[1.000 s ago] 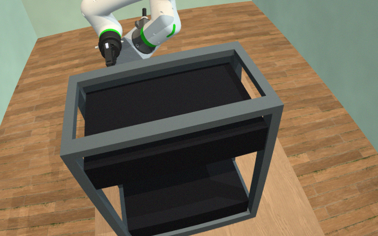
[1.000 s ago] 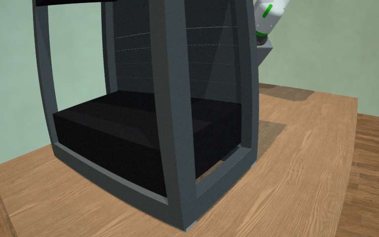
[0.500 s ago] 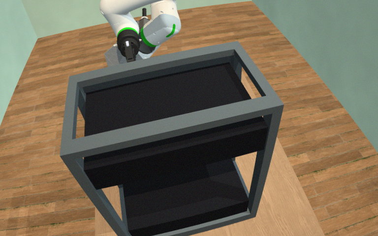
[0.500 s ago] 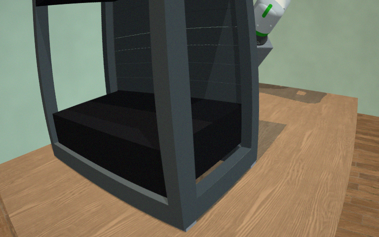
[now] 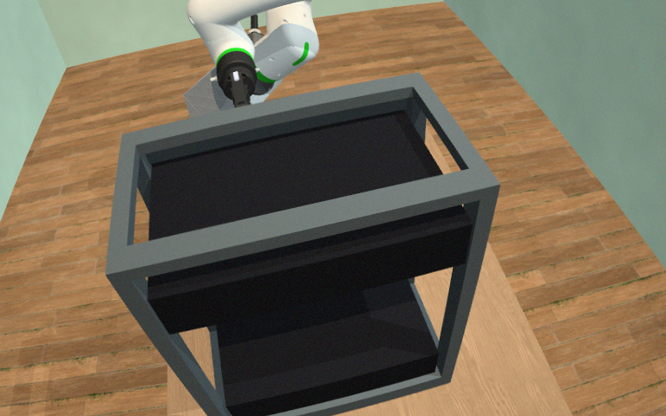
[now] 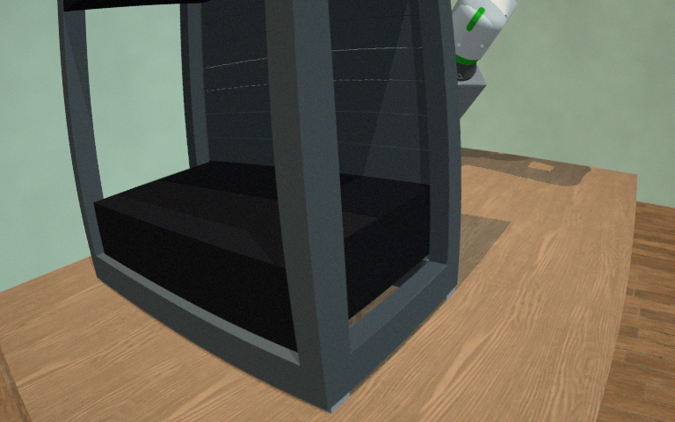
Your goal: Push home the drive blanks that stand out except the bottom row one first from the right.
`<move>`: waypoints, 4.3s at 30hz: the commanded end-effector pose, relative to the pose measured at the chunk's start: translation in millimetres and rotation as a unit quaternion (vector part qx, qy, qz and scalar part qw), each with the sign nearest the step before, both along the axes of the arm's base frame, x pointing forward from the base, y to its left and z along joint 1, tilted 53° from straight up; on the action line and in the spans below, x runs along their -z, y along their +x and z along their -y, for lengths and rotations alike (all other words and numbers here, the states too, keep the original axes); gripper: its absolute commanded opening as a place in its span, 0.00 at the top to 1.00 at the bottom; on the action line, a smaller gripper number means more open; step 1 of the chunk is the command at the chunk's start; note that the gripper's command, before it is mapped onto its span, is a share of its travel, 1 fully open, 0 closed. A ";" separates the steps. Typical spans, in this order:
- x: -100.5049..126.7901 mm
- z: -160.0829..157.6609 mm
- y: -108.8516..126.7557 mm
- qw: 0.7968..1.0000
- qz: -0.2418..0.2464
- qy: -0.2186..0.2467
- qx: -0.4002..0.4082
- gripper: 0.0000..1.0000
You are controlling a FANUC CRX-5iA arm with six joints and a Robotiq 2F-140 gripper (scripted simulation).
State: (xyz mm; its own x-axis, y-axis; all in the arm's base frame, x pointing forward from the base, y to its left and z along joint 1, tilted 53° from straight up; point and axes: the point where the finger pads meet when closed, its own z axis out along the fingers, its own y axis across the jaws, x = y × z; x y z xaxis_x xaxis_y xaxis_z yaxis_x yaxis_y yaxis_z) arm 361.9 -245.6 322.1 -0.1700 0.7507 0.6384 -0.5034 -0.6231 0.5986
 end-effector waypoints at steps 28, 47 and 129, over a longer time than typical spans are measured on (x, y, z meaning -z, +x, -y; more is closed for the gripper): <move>-19.3 8.8 32.8 1.000 0.000 -0.001 0.000 1.00; -19.4 8.8 32.9 1.000 0.000 -0.001 0.000 1.00; -36.8 17.6 62.8 1.000 0.000 -0.001 0.000 1.00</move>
